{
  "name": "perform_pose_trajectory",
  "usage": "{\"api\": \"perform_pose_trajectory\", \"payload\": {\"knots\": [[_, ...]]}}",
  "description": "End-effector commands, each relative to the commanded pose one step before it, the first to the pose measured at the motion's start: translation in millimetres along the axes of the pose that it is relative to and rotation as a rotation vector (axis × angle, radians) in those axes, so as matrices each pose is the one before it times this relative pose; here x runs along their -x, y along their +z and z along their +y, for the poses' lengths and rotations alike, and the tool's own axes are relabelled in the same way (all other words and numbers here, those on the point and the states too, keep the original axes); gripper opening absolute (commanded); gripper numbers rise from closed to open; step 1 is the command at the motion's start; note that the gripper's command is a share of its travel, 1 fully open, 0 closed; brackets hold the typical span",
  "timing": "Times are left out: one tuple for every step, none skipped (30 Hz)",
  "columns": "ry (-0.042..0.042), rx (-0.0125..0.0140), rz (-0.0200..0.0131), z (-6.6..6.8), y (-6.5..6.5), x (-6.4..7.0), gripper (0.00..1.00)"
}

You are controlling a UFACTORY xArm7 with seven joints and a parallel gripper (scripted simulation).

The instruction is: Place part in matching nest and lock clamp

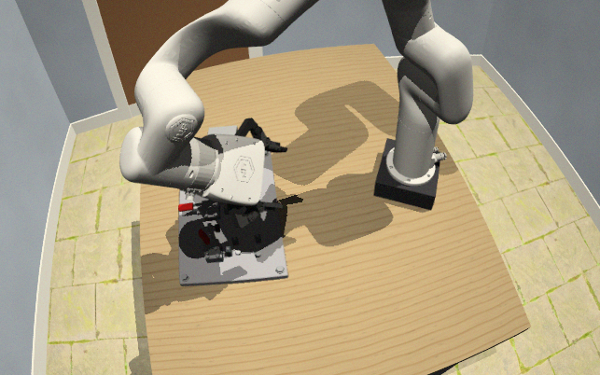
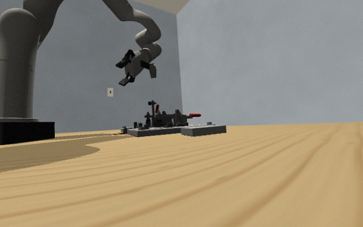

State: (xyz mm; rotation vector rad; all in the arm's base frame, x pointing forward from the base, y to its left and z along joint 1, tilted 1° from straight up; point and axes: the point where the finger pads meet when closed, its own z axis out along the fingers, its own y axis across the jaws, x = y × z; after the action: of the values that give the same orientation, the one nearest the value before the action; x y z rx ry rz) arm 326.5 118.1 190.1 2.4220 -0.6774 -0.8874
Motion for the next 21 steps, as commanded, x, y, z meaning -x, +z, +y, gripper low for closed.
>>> {"api": "perform_pose_trajectory", "payload": {"knots": [[0.00002, -0.00325, 0.00271, 0.16, -1.49, 0.16, 1.00], [0.00000, 0.00000, 0.00000, 0.00, 0.00, 0.00, 1.00], [0.00000, 0.00000, 0.00000, 0.00, 0.00, 0.00, 1.00], [0.00000, 0.00000, 0.00000, 0.00, 0.00, 0.00, 1.00], [0.00000, 0.00000, 0.00000, 0.00, 0.00, 0.00, 1.00], [0.00000, 0.00000, 0.00000, 0.00, 0.00, 0.00, 1.00], [0.00000, 0.00000, 0.00000, 0.00, 0.00, 0.00, 1.00], [0.00000, 0.00000, 0.00000, 0.00, 0.00, 0.00, 1.00], [0.00000, 0.00000, 0.00000, 0.00, 0.00, 0.00, 1.00], [0.00000, 0.00000, 0.00000, 0.00, 0.00, 0.00, 1.00], [0.00000, 0.00000, 0.00000, 0.00, 0.00, 0.00, 1.00], [0.00000, 0.00000, 0.00000, 0.00, 0.00, 0.00, 1.00], [0.00000, 0.00000, 0.00000, 0.00, 0.00, 0.00, 1.00], [0.00000, 0.00000, 0.00000, 0.00, 0.00, 0.00, 1.00], [0.00000, 0.00000, 0.00000, 0.00, 0.00, 0.00, 1.00], [0.00000, 0.00000, 0.00000, 0.00, 0.00, 0.00, 1.00], [0.00000, 0.00000, 0.00000, 0.00, 0.00, 0.00, 1.00], [-0.00050, -0.00076, 0.00040, 0.02, 0.02, -0.14, 1.00], [-0.00321, -0.00487, 0.00258, 0.13, 0.12, -0.88, 1.00], [-0.00787, -0.01187, 0.00644, 0.33, 0.28, -2.15, 1.00], [-0.01369, -0.02047, 0.01162, 0.65, 0.47, -3.74, 1.00]]}}
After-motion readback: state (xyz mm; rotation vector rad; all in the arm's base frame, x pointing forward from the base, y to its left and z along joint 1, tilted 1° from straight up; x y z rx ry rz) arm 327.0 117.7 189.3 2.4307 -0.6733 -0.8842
